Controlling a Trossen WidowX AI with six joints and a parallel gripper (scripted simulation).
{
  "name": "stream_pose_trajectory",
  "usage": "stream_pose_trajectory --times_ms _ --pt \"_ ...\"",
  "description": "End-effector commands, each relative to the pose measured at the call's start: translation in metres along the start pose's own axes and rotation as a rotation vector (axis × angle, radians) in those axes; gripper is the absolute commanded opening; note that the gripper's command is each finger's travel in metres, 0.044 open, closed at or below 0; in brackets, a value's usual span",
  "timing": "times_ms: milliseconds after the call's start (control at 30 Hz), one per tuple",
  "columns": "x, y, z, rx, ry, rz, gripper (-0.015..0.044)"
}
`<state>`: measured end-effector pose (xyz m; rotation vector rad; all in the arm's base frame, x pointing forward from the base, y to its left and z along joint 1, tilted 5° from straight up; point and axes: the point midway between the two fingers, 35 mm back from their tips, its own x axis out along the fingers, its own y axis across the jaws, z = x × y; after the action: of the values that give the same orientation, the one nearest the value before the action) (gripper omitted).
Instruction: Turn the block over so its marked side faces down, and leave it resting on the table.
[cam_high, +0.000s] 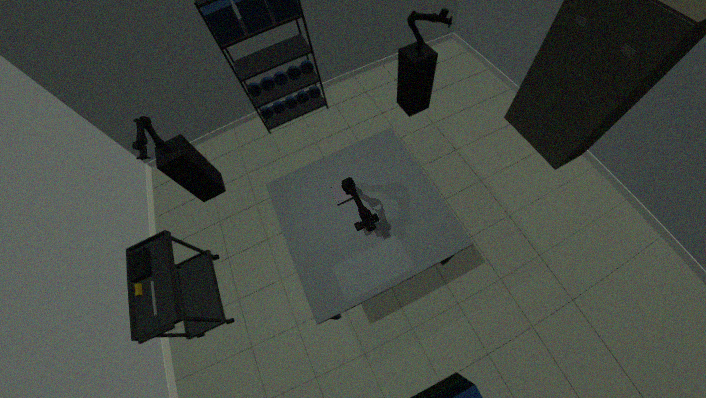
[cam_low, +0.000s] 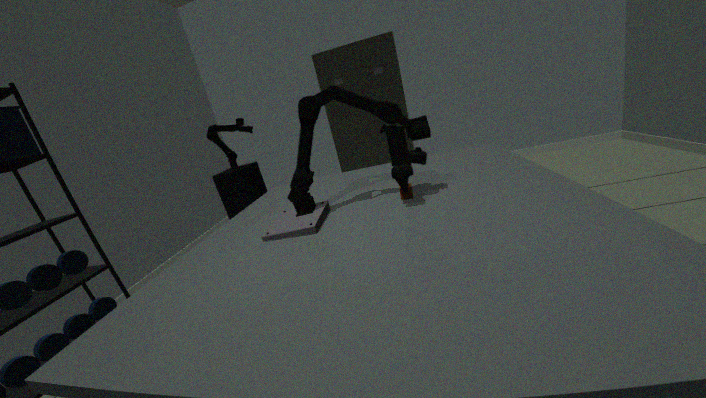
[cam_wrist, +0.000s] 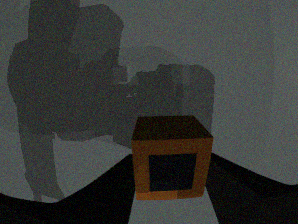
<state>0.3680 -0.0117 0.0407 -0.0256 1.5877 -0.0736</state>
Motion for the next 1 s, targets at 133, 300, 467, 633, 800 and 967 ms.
stream_pose_trajectory --times_ms 133,300,467,633,800,967 --pt "-0.0079 -0.0002 0.0012 0.001 -0.044 0.0 0.0" --pt "-0.005 0.0 0.0024 0.001 -0.118 0.001 0.0" --pt "-0.0027 0.0001 0.003 0.001 -0.192 0.001 0.0" --pt "-0.0011 0.0001 0.0028 0.0 -0.266 0.001 0.0" --pt "-0.0002 0.0001 0.0019 0.0 -0.34 0.001 0.0" --pt "0.0001 0.0 0.0001 0.0 -0.414 0.001 0.0"
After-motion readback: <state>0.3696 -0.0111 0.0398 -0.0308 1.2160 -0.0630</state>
